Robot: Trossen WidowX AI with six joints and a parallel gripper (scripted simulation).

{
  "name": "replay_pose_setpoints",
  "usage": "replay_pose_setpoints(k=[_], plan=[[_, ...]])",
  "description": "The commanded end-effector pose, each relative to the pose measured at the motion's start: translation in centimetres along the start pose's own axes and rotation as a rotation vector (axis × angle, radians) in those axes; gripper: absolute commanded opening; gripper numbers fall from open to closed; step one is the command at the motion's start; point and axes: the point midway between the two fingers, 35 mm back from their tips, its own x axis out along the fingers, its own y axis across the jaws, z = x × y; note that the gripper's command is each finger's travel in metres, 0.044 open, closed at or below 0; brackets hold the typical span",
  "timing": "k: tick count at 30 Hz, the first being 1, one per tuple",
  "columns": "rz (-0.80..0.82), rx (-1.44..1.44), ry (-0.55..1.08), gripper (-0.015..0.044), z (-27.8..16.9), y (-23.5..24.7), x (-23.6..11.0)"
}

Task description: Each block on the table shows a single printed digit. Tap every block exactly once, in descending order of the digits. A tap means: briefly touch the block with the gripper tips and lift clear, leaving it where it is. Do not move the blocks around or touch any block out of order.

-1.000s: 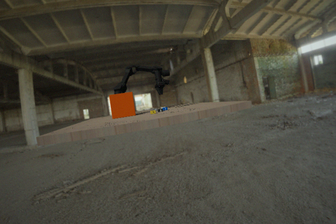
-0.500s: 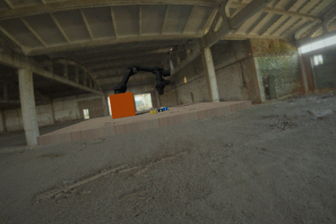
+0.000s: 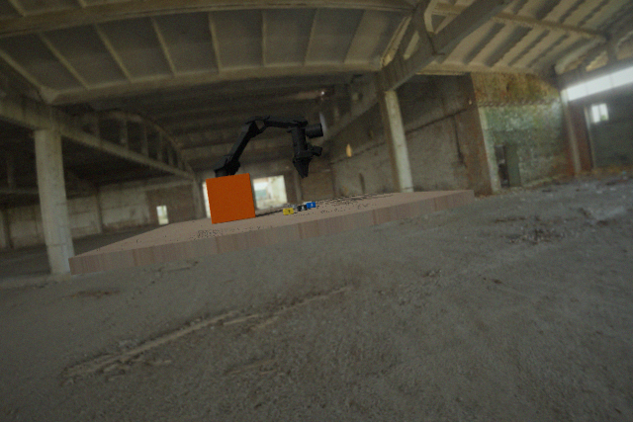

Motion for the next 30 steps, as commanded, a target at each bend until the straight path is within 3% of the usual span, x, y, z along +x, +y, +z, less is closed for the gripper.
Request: replay_pose_setpoints(k=[1, 18, 26, 30], plan=[[0.001, -0.022, 0.003, 0.04, -0.2, -0.6, 0.2], [0.0, -0.022, 0.003, 0.04, -0.1, -0.3, 0.2], [0.006, -0.023, 0.002, 0.04, 2.1, 12.4, 0.2], [0.007, -0.023, 0.002, 0.04, 2.1, 12.8, 0.1]])
